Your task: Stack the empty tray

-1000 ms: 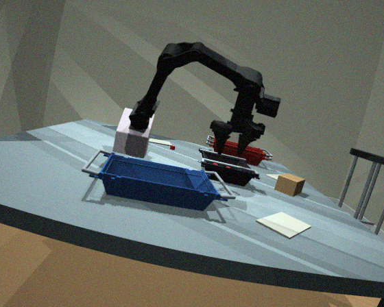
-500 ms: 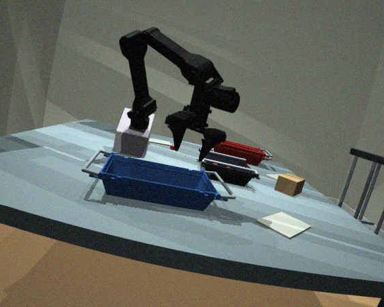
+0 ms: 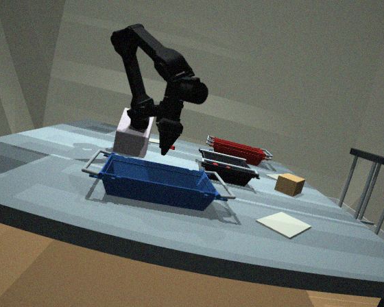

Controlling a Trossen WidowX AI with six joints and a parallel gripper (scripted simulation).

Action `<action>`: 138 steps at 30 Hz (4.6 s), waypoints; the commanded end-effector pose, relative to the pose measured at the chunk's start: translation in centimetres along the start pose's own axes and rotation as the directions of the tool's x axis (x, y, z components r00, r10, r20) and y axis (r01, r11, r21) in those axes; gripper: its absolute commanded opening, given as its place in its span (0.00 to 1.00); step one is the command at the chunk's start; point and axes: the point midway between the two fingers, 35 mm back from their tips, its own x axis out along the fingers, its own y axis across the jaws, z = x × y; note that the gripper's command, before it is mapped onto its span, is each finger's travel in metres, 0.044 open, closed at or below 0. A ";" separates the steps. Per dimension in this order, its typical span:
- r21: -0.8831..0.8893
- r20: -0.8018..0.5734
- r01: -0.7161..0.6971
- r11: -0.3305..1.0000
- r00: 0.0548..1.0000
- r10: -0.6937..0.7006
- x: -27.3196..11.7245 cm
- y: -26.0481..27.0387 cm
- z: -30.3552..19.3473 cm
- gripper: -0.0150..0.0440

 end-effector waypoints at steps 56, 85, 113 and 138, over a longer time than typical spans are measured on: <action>0.021 -0.001 -0.002 1.000 1.000 0.002 8.5 -0.2 0.2 0.55; 0.022 -0.002 0.001 1.000 1.000 -0.001 6.6 -0.1 -0.1 0.25; 0.022 -0.003 0.001 1.000 1.000 -0.001 0.5 -0.2 0.2 0.25; 0.022 -0.004 0.008 1.000 1.000 -0.008 -8.9 0.5 0.0 0.25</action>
